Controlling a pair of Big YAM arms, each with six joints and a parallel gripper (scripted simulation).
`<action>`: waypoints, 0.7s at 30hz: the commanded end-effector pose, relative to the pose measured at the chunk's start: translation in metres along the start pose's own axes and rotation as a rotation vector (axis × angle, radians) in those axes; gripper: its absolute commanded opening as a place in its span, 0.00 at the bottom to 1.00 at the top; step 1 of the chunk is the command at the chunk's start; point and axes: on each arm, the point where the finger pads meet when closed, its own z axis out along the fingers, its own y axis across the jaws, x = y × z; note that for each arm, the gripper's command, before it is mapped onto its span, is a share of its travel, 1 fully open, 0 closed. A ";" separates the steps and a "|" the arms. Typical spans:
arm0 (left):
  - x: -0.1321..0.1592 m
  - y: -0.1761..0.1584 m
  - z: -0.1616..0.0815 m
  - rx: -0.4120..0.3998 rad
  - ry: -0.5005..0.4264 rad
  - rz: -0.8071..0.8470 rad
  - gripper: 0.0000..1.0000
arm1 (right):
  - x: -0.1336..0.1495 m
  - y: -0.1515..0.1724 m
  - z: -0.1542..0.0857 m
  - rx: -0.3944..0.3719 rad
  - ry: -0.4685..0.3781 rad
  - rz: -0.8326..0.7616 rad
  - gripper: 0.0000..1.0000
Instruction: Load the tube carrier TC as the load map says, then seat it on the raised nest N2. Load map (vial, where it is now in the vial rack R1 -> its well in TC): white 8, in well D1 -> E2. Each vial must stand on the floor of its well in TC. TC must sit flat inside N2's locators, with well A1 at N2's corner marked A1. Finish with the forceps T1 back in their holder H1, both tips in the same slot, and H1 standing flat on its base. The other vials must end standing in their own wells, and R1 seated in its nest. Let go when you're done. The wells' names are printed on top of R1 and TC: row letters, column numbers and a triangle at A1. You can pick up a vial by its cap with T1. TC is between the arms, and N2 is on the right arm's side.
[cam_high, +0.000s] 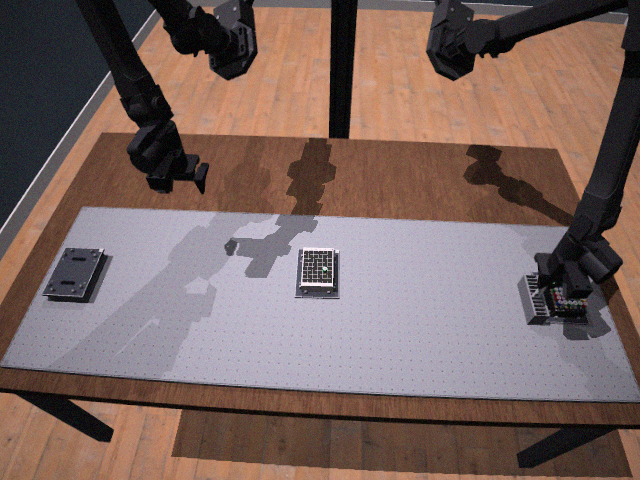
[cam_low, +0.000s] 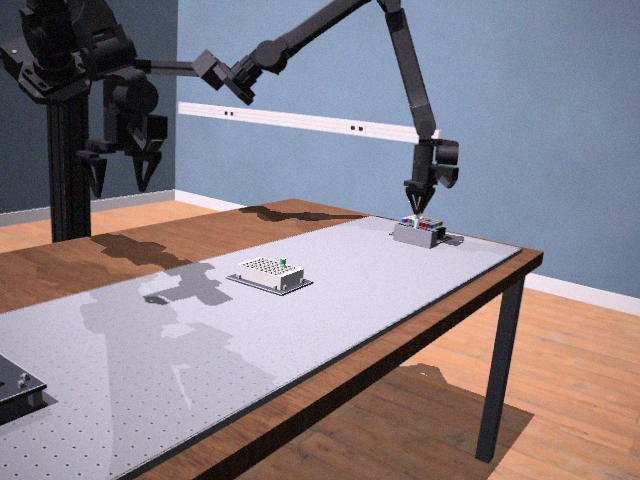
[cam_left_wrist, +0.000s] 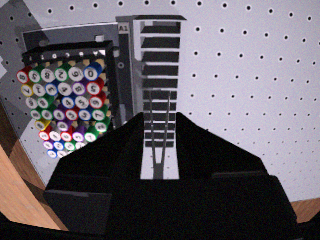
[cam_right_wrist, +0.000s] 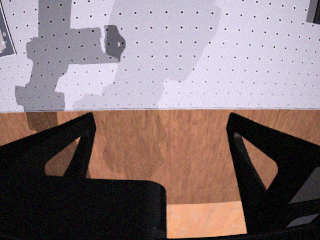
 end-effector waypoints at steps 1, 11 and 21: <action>0.007 0.003 0.014 0.006 0.026 0.004 0.24 | -0.006 0.000 -0.002 -0.001 -0.016 -0.010 1.00; 0.006 0.004 0.014 0.005 0.022 0.004 0.24 | -0.006 0.000 -0.002 -0.001 -0.016 -0.010 1.00; 0.005 0.004 0.014 0.005 0.022 0.004 0.24 | -0.006 0.000 -0.002 -0.001 -0.016 -0.010 1.00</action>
